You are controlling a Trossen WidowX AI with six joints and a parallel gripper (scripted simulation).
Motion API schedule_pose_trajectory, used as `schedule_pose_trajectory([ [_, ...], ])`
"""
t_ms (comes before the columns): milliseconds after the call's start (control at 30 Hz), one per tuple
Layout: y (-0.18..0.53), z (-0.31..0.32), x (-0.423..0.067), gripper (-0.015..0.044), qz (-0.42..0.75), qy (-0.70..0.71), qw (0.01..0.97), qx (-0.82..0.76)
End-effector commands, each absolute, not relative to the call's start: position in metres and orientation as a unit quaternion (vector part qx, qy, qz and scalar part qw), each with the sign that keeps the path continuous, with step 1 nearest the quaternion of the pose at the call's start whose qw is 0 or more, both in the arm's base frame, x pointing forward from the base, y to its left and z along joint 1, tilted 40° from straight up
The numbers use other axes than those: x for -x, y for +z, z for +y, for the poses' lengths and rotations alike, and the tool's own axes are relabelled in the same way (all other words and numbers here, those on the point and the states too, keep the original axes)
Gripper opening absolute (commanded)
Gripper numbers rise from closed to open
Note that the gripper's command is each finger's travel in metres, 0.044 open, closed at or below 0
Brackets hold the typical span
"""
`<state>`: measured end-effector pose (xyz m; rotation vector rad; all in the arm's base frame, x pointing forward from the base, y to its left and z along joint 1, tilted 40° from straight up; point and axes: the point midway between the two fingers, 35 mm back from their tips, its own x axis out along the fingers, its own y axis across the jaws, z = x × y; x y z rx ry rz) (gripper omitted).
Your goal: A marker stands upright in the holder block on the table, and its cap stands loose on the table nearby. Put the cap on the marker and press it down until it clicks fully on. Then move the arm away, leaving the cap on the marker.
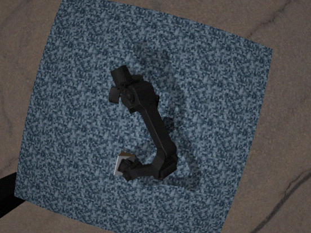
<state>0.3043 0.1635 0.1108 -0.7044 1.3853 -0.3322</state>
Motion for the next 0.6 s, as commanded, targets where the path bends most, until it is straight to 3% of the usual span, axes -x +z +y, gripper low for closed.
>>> schedule_pose_trajectory([
  [0,0.1204,0.1700,-0.3007,0.0000,0.626,-0.149,0.695,0.320],
  [567,0.1204,0.1700,-0.3007,0.0440,0.626,-0.149,0.695,0.320],
])
